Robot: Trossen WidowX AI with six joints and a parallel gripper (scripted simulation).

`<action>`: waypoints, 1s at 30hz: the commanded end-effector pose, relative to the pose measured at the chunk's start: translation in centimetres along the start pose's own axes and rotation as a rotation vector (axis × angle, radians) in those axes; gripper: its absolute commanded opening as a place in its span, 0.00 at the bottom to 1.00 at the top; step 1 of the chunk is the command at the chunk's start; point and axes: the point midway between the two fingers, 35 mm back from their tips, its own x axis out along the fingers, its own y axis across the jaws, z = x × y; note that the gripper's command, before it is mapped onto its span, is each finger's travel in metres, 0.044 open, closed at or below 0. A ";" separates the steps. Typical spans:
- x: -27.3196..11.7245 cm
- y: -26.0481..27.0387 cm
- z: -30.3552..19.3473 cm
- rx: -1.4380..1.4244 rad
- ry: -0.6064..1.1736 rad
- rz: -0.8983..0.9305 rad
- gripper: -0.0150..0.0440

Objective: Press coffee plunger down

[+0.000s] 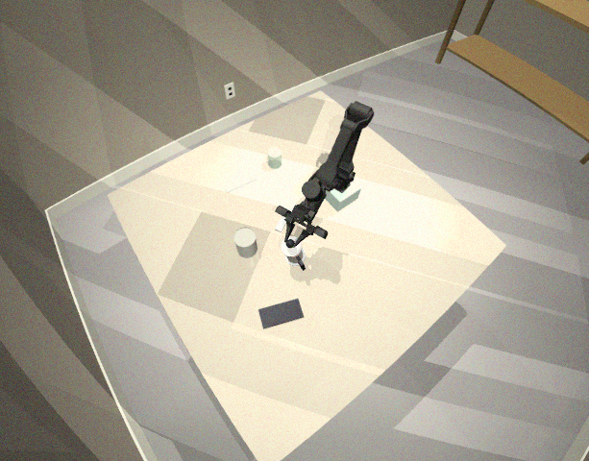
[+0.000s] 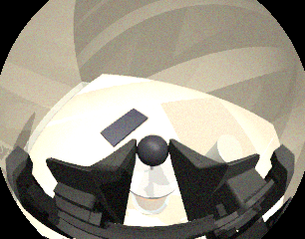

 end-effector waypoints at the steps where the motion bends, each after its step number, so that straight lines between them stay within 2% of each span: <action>1: 0.3 0.0 -0.6 0.008 0.027 -0.002 0.46; 28: 0.3 0.0 0.0 0.000 0.010 0.000 0.46; 30: 0.3 0.0 0.0 0.000 0.010 0.000 0.55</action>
